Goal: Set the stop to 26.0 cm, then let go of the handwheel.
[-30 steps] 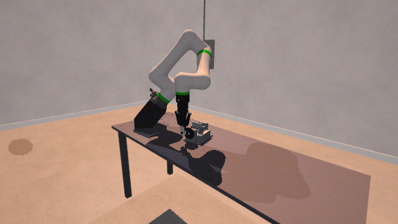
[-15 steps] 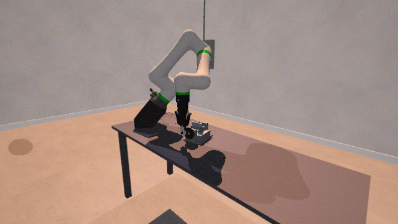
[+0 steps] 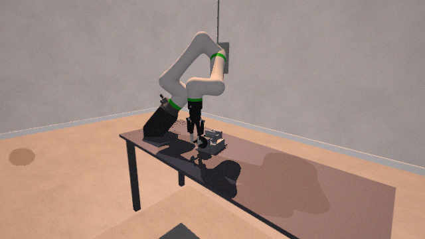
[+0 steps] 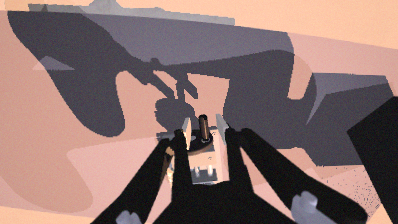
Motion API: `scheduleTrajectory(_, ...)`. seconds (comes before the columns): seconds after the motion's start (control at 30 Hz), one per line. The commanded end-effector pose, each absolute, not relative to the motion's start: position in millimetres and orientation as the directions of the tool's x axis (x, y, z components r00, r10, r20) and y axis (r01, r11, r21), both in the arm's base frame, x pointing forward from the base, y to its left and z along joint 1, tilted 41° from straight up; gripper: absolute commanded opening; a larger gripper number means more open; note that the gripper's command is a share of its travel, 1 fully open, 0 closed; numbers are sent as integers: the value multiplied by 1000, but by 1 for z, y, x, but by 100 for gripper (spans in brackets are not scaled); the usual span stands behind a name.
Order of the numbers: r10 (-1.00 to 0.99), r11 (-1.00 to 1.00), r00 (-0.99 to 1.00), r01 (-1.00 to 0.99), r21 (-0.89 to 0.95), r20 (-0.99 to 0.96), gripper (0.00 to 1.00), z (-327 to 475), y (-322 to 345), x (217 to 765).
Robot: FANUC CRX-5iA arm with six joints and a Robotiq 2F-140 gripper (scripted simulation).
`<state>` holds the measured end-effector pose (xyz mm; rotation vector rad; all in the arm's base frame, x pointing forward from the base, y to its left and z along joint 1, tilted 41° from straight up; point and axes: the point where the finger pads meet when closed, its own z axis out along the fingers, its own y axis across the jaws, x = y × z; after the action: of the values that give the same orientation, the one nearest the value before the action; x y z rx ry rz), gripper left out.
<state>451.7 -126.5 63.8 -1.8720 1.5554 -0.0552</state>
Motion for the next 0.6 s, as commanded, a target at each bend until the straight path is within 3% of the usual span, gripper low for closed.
scheduleTrajectory(0.0, -880, -42, 280, -850, -525, -384, 33, 64, -127, 452)
scheduleTrajectory(0.57, -880, -42, 280, -850, -525, -384, 33, 72, -132, 447)
